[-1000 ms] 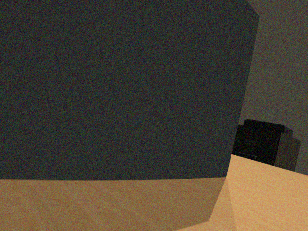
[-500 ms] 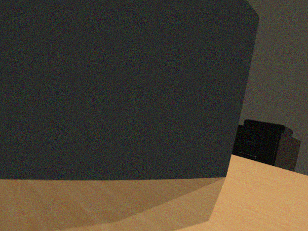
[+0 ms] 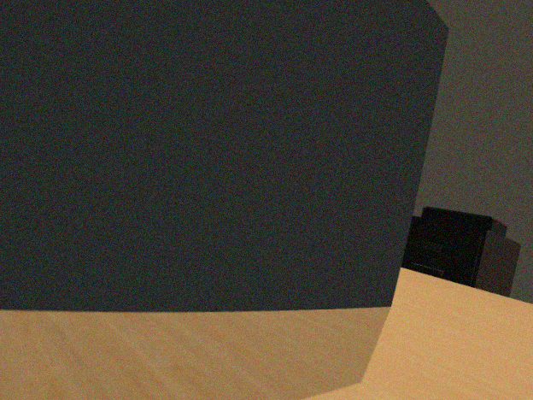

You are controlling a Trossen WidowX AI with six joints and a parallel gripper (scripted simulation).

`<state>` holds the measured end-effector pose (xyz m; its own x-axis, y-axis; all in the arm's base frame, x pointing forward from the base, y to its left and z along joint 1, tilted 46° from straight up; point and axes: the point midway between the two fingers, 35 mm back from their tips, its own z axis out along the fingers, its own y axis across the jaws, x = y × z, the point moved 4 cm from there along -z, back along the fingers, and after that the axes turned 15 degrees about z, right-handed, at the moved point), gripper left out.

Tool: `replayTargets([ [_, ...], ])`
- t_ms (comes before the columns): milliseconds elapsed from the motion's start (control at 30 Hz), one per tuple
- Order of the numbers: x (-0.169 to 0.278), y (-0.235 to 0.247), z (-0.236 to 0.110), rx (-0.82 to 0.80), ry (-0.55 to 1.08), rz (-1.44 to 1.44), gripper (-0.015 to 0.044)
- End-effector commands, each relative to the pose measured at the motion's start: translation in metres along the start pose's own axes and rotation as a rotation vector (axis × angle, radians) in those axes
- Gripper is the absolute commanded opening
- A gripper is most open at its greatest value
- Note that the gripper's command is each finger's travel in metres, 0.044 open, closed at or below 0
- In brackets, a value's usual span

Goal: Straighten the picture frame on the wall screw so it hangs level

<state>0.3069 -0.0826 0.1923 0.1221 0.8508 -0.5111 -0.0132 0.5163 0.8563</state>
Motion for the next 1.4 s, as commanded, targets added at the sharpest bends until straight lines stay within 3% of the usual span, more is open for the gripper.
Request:
replayTargets([
  [0,-0.003,0.002,-0.011,0.0,0.002,0.045,0.026],
  [433,-0.001,-0.003,-0.099,0.005,0.006,0.441,0.026],
  [667,-0.005,0.014,-0.095,0.001,0.001,0.415,0.026],
  [933,-0.002,0.055,-0.12,0.005,0.005,0.446,0.026],
  [1367,-0.001,0.058,-0.123,0.006,0.006,0.448,0.026],
])
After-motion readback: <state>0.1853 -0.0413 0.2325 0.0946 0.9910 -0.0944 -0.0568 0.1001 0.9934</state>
